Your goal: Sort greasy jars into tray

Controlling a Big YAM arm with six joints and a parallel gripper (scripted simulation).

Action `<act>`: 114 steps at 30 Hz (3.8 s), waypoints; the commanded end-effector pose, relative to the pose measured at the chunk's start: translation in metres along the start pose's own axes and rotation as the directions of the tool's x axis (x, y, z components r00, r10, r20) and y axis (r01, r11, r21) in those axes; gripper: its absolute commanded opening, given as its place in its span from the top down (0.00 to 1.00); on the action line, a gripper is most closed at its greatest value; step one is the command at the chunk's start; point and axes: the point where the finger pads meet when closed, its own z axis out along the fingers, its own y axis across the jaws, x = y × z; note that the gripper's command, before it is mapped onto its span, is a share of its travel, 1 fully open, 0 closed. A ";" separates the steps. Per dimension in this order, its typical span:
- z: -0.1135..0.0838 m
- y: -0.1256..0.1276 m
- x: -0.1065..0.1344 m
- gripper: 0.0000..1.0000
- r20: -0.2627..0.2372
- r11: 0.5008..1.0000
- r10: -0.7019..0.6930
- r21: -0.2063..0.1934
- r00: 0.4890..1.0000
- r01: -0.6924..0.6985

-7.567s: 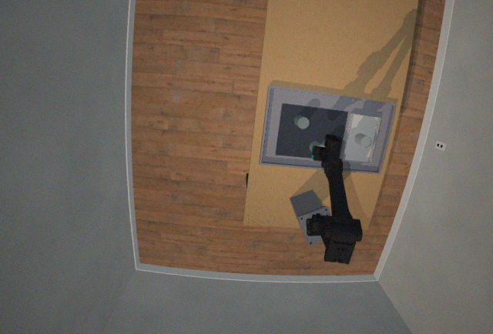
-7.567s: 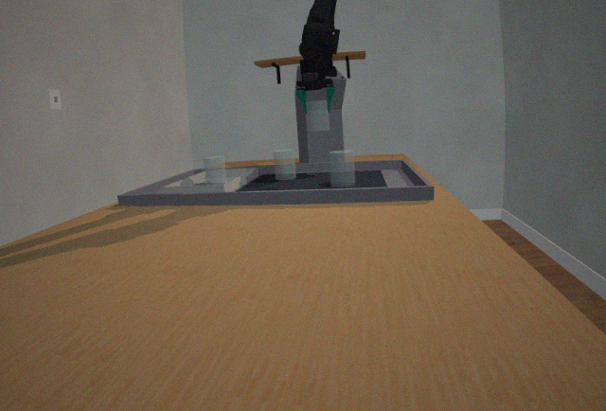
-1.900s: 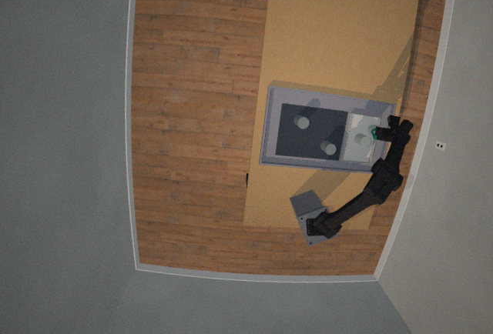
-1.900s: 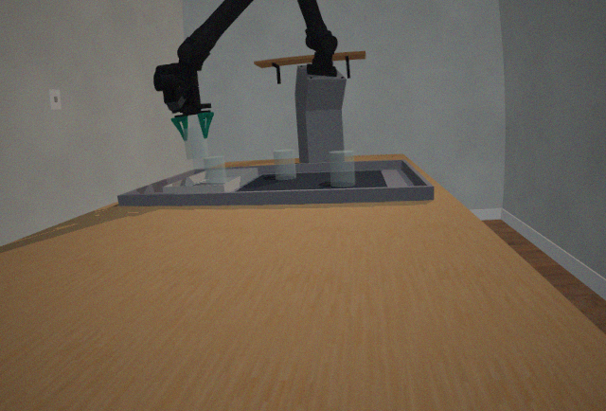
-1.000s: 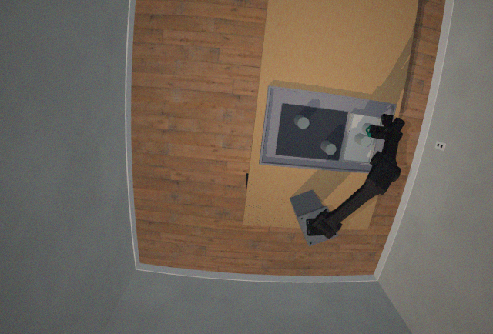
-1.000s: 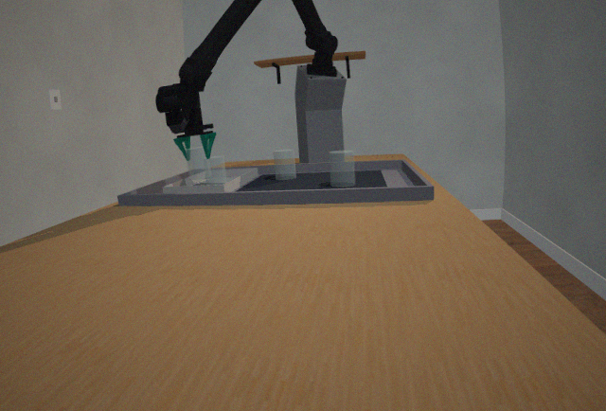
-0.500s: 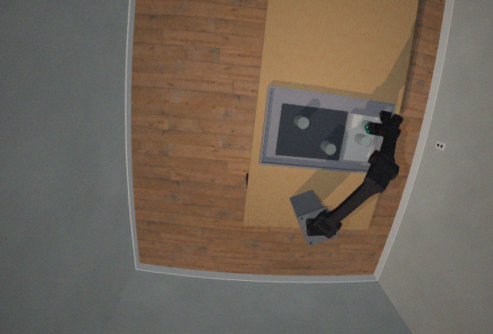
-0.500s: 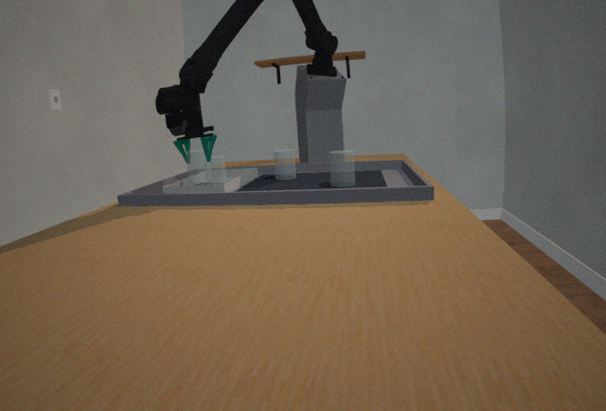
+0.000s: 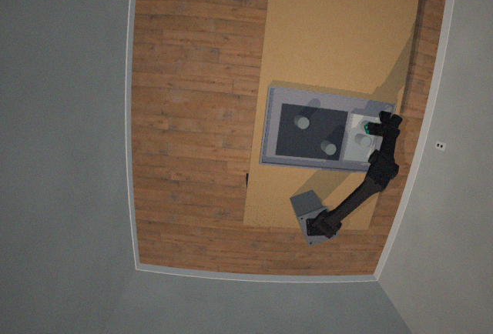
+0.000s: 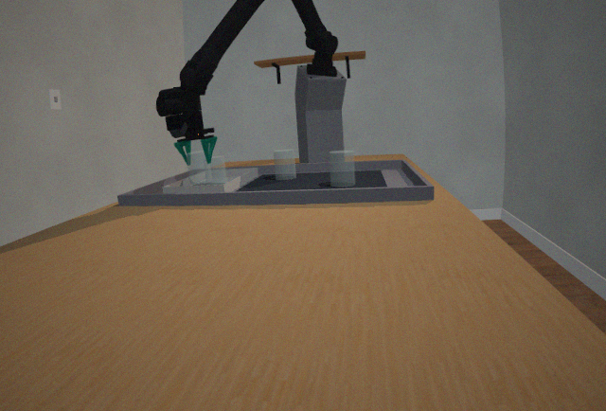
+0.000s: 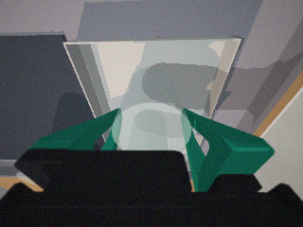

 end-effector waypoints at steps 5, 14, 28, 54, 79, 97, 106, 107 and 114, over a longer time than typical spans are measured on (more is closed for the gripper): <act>0.003 -0.005 -0.030 1.00 0.044 0.999 -0.024 0.024 0.999 0.023; 0.013 -0.005 -0.031 1.00 0.044 0.999 -0.024 0.024 0.999 0.023; 0.016 -0.003 -0.034 1.00 0.044 0.999 -0.024 0.024 0.999 0.023; 0.009 -0.001 -0.034 0.00 0.044 0.999 -0.024 0.024 0.999 0.023; -0.074 0.001 -0.031 0.00 0.044 0.999 -0.024 0.024 0.999 0.023; -0.074 0.001 -0.031 0.00 0.044 0.999 -0.024 0.024 0.999 0.023; -0.074 0.001 -0.031 0.00 0.044 0.999 -0.024 0.024 0.999 0.023; -0.074 0.001 -0.031 0.00 0.044 0.999 -0.024 0.024 0.999 0.023; -0.083 -0.002 -0.013 0.00 0.044 0.999 -0.024 0.024 0.999 0.023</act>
